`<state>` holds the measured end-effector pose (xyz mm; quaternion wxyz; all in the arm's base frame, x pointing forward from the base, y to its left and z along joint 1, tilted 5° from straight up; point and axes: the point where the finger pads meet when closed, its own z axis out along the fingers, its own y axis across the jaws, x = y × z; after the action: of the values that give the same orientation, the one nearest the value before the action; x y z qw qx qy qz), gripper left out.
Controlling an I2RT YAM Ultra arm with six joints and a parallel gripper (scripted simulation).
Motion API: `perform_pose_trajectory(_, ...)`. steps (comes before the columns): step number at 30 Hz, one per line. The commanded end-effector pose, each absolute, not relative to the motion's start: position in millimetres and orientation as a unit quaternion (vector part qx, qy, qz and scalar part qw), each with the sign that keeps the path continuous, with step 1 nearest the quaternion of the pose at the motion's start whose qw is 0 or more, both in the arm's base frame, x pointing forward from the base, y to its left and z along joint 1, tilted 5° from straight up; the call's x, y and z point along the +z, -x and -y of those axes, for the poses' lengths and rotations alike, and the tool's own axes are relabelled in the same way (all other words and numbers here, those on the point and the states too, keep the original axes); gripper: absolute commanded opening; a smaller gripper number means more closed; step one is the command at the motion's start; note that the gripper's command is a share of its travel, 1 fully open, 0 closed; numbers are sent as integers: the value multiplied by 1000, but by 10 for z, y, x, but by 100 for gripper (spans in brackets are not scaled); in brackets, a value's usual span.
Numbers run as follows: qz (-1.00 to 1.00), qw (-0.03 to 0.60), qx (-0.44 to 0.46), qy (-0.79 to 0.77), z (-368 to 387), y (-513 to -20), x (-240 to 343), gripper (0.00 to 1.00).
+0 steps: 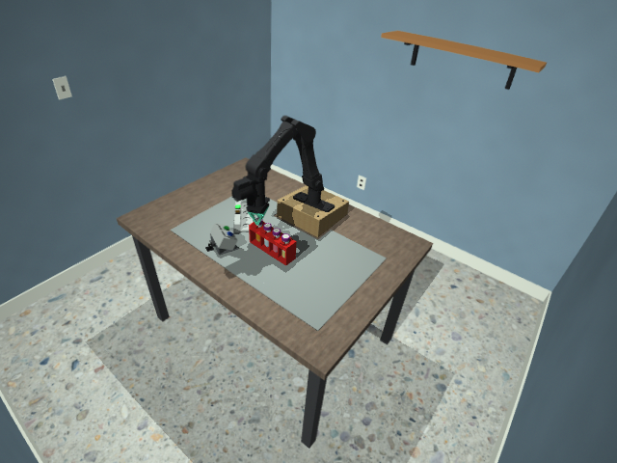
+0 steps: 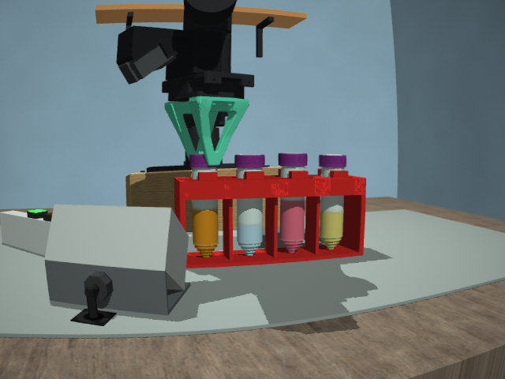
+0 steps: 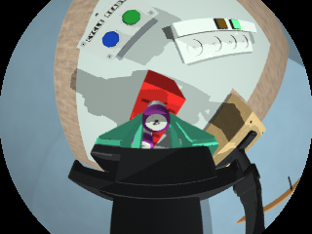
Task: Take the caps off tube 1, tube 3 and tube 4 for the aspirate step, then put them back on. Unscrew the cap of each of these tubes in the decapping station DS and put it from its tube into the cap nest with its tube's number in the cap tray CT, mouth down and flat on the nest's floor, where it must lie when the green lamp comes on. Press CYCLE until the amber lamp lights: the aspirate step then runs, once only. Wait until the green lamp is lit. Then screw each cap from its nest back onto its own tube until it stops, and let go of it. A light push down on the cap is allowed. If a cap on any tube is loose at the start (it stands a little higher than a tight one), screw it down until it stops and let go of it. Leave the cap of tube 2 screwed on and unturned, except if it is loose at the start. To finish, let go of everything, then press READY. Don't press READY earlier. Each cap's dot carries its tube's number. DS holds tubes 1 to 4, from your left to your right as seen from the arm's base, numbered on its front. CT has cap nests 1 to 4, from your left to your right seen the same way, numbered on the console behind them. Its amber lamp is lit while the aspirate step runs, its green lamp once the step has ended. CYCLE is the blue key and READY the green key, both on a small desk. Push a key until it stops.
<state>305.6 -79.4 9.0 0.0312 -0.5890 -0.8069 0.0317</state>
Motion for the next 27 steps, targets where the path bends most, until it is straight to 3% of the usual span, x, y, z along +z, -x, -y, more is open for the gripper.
perform_pose_trajectory(1,734,20,31,678,806,-3089,116,0)
perform_pose_trajectory(11,547,12,35,836,806,-3088,114,0)
perform_pose_trajectory(19,547,12,35,836,806,-3088,113,0)
perform_pose_trajectory(20,547,12,35,836,806,-3088,111,49)
perform_pose_trajectory(27,547,12,35,836,807,-3088,111,49)
